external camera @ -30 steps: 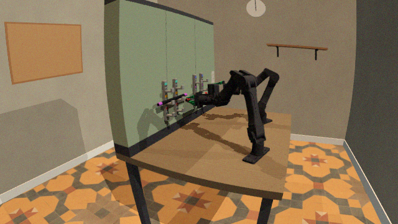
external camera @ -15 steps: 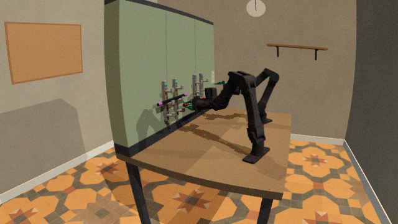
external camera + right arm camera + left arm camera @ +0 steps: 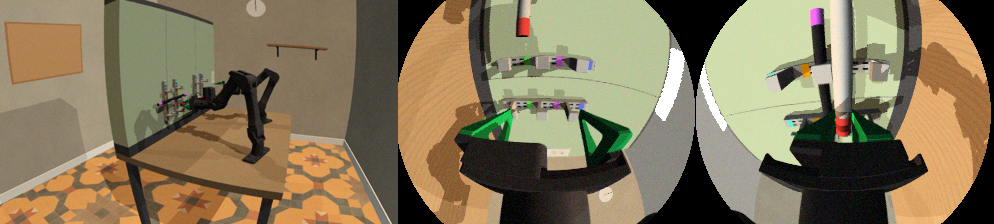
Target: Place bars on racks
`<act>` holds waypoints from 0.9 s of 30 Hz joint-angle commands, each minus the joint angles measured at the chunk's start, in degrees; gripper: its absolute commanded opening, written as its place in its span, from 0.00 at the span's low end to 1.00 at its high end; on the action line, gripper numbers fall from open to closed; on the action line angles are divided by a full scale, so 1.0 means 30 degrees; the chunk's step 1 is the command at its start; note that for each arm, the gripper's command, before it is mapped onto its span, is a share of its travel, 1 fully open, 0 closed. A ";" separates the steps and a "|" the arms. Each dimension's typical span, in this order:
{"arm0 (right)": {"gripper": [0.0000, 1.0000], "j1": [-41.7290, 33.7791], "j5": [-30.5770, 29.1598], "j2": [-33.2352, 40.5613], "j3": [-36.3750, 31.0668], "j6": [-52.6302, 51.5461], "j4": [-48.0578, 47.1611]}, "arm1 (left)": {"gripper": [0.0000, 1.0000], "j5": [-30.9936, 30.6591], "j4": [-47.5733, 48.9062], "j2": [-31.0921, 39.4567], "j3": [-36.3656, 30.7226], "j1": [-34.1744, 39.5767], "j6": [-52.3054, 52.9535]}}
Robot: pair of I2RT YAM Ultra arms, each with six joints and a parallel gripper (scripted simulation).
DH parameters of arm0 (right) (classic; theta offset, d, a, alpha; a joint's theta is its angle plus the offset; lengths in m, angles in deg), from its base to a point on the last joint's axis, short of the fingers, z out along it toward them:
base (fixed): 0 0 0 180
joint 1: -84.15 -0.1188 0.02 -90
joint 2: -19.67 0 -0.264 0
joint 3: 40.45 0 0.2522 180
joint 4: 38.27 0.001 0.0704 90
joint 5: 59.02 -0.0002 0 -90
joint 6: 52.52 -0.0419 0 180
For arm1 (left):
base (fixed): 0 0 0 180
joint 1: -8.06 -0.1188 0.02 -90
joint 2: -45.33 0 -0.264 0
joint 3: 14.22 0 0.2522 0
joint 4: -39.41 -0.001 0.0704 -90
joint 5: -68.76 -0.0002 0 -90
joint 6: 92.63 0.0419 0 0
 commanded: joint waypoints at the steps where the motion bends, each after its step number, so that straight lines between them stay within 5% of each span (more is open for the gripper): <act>1: 1.00 0.0184 0.0145 0.0548 -0.0087 -0.0201 0.0086 | 0.00 -0.0544 0.0852 0.0765 -0.0040 -0.0259 -0.0254; 27: 1.00 0.0184 0.0145 0.0548 -0.0087 -0.0201 0.0086 | 0.00 -0.3444 0.1462 0.1473 -0.1370 -0.3158 -0.0248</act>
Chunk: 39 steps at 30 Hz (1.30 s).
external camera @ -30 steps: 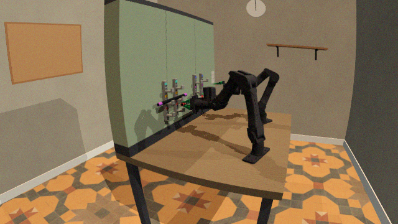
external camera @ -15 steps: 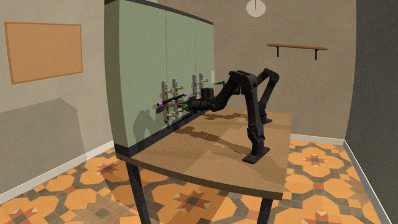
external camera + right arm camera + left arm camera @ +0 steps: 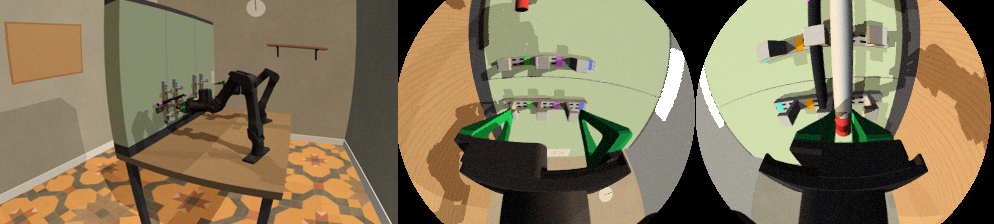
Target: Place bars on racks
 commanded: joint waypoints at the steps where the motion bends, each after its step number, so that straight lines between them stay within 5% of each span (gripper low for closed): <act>1: 1.00 0.0184 0.0145 0.0548 -0.0087 -0.0201 0.0086 | 0.00 -0.0765 0.1021 0.0749 -0.0126 -0.0553 -0.0247; 39: 1.00 0.0184 0.0145 0.0548 -0.0087 -0.0201 0.0086 | 0.00 -0.5169 0.2461 0.0278 -0.1111 -0.4956 -0.0253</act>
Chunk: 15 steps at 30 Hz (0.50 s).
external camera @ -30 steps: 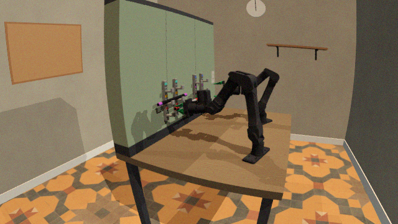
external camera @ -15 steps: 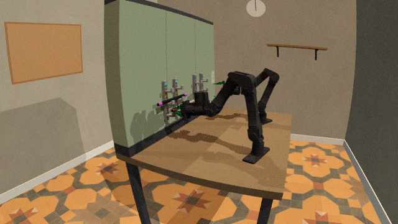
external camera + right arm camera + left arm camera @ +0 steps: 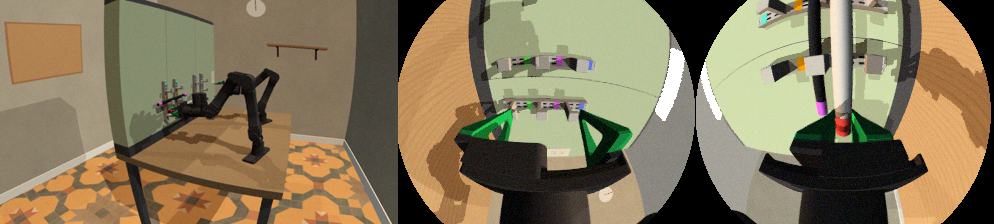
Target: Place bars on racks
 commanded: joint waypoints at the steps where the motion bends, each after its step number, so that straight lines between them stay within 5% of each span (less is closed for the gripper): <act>1: 1.00 0.0184 0.0145 0.0548 -0.0087 -0.0201 0.0086 | 0.00 -0.0848 0.1074 0.0159 -0.0043 -0.0526 -0.0254; 15: 1.00 0.0184 0.0145 0.0548 -0.0087 -0.0201 0.0086 | 0.00 -0.0933 0.1770 -0.0359 -0.0211 -0.0590 -0.0281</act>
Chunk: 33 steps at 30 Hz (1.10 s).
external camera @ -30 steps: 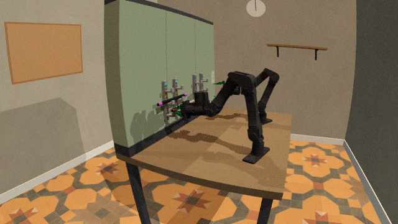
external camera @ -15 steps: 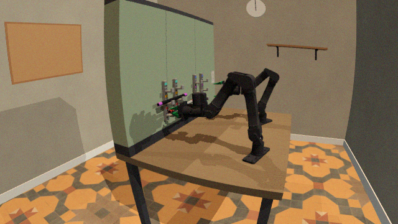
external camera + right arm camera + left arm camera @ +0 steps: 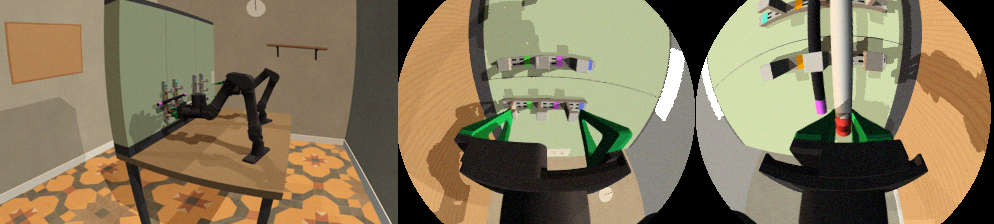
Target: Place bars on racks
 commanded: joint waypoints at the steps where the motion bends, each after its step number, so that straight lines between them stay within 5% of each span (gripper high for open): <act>1: 1.00 0.0184 0.0145 0.0548 -0.0087 -0.0201 0.0086 | 0.00 -0.0216 0.1068 0.0013 -0.0159 -0.0156 -0.0281; 33: 1.00 0.0184 0.0145 0.0548 -0.0087 -0.0201 0.0086 | 0.00 -0.0381 0.1487 -0.0894 0.0350 -0.0317 -0.0281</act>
